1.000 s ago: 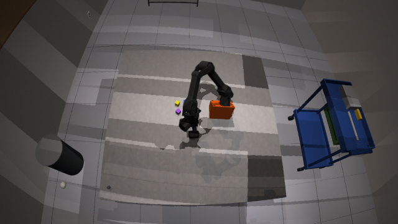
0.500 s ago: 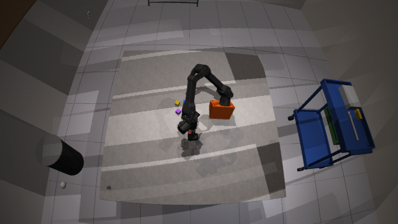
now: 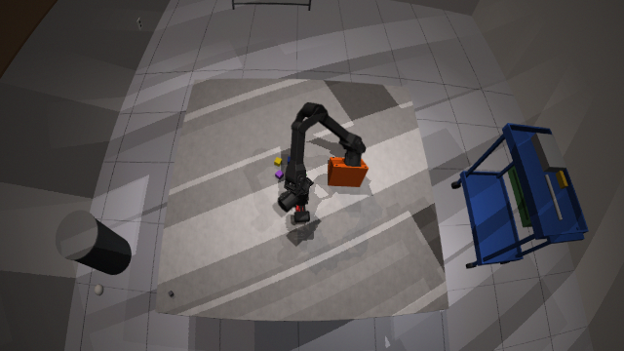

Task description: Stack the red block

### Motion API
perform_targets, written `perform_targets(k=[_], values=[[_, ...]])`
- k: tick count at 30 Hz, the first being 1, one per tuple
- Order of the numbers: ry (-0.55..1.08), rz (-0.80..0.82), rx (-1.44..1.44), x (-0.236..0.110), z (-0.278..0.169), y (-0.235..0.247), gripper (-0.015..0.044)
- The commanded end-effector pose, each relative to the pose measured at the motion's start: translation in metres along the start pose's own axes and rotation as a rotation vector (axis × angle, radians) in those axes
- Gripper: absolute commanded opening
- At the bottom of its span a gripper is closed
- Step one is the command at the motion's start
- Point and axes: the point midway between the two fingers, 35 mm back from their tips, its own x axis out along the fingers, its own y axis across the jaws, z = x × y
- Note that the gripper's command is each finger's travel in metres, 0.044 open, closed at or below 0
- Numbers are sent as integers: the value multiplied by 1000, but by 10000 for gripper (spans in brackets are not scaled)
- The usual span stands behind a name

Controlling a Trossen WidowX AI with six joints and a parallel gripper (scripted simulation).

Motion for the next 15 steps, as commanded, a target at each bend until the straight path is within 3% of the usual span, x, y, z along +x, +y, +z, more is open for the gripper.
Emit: perform_targets(k=[1, 15], values=[[4, -9, -9, 9, -3, -1, 440], [4, -11, -9, 32, -3, -2, 440]])
